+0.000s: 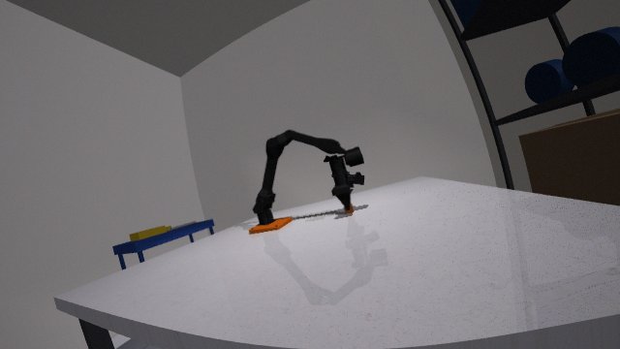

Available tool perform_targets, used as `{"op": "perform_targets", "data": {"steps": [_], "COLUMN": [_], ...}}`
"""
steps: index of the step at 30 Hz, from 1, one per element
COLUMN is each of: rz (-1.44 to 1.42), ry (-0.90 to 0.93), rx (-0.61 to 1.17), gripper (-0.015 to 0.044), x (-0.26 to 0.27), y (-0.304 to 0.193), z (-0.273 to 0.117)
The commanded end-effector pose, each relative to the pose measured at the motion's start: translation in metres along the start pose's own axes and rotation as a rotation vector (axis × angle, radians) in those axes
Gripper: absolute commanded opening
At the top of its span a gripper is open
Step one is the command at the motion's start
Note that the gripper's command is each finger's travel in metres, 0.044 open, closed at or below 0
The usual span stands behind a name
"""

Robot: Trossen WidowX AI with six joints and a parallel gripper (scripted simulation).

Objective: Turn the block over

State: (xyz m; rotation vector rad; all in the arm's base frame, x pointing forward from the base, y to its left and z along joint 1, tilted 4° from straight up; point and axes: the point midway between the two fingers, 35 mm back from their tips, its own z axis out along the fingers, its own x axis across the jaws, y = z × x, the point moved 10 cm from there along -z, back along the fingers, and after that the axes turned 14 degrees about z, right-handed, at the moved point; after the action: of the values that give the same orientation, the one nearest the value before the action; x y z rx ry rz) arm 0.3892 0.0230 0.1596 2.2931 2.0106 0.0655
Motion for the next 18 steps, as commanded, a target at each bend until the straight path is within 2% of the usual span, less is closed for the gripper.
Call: {"op": "perform_targets", "data": {"steps": [1, 8, 9, 14, 18], "rz": [-0.003, -0.003, -0.003, -0.003, -0.003], "ry": [-0.005, -0.005, -0.005, -0.005, -0.005], "rx": [0.001, 0.001, 0.001, 0.0, 0.001], "gripper": [0.0072, 0.0025, 0.0, 0.0, 0.0], "x": [0.0, 0.0, 0.0, 0.0, 0.0], "y": [0.0, 0.0, 0.0, 0.0, 0.0], "z": [0.001, 0.001, 0.0, -0.025, -0.029]}}
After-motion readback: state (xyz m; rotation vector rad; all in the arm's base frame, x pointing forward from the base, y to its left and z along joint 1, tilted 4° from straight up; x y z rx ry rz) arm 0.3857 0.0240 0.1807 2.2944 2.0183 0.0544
